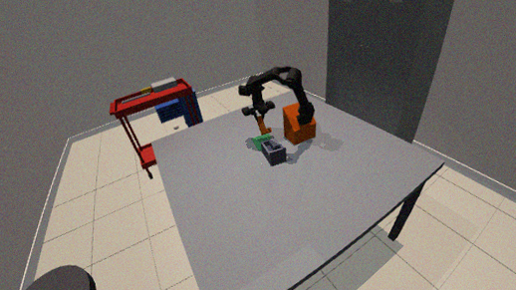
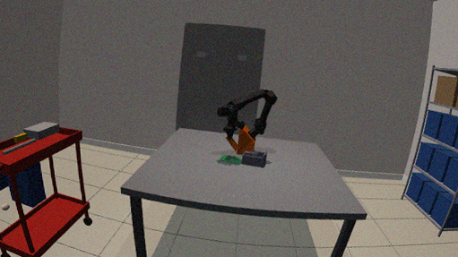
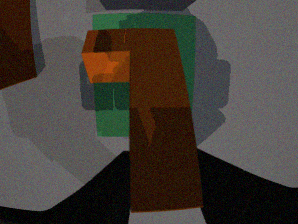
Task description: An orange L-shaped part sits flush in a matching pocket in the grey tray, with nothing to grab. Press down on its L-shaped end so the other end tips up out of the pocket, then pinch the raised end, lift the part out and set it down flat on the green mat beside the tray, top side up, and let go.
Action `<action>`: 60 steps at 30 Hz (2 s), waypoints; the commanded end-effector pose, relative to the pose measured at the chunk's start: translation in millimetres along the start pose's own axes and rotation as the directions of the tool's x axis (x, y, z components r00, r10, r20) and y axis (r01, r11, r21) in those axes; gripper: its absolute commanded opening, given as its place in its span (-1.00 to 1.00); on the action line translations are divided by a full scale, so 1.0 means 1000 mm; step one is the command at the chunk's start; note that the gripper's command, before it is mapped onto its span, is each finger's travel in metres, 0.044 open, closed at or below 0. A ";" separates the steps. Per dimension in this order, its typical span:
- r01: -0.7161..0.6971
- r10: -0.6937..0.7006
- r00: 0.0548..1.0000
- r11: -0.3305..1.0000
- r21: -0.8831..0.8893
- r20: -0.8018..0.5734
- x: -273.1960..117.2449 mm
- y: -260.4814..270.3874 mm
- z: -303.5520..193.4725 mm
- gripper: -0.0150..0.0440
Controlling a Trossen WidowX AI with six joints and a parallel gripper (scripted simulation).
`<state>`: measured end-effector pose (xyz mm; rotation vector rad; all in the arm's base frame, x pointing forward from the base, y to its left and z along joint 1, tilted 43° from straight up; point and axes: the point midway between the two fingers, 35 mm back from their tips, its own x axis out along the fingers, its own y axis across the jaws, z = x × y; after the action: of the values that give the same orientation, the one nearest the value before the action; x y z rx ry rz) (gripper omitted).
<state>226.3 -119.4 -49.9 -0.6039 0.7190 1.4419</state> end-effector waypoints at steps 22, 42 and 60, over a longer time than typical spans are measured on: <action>-0.002 0.002 1.000 1.000 0.004 0.010 0.041 0.001 0.002 -0.49; -0.002 0.002 1.000 1.000 0.004 0.011 0.068 0.001 0.003 -0.49; -0.002 0.002 1.000 1.000 0.004 0.011 0.068 0.001 0.003 -0.49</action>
<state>224.2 -73.0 -98.9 -0.5974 0.7169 1.4478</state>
